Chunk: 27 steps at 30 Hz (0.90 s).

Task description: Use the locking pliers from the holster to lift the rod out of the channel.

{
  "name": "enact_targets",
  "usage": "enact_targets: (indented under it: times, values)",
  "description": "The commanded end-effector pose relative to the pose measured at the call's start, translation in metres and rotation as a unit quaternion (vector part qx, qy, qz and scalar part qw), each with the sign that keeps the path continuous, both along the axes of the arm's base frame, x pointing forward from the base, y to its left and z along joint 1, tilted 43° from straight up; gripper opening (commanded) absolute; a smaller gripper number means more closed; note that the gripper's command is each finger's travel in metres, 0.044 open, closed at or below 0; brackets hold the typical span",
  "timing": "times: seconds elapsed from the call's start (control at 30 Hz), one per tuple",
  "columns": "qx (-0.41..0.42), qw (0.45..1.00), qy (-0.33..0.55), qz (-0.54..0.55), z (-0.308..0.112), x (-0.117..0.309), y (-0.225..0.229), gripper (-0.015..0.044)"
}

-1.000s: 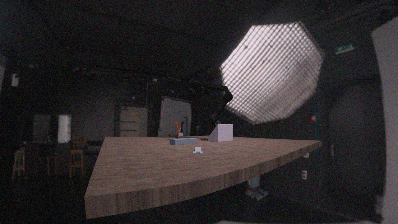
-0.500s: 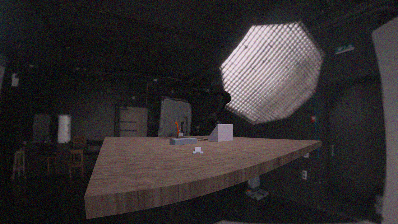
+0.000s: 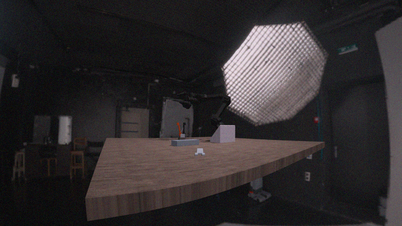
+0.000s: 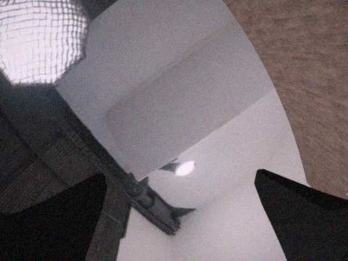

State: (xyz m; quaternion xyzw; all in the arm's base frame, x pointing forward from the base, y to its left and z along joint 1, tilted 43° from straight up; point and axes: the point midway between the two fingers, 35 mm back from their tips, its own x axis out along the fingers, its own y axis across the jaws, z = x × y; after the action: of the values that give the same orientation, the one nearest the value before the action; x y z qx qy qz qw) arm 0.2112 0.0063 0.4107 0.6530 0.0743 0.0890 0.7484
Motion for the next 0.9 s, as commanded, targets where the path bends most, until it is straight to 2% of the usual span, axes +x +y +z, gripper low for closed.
enact_targets:
  times: [0.0,0.23,0.5,0.87]
  values:
    - [-0.297,0.952,-0.056,-0.05,-0.037,0.059,-0.015,0.044]
    - [-0.472,0.874,-0.082,-0.079,-0.06,0.084,-0.014,0.044]
    - [-0.646,0.751,-0.093,-0.105,-0.087,0.104,-0.007,0.044]
    - [-0.651,0.746,-0.093,-0.105,-0.088,0.105,-0.006,0.044]
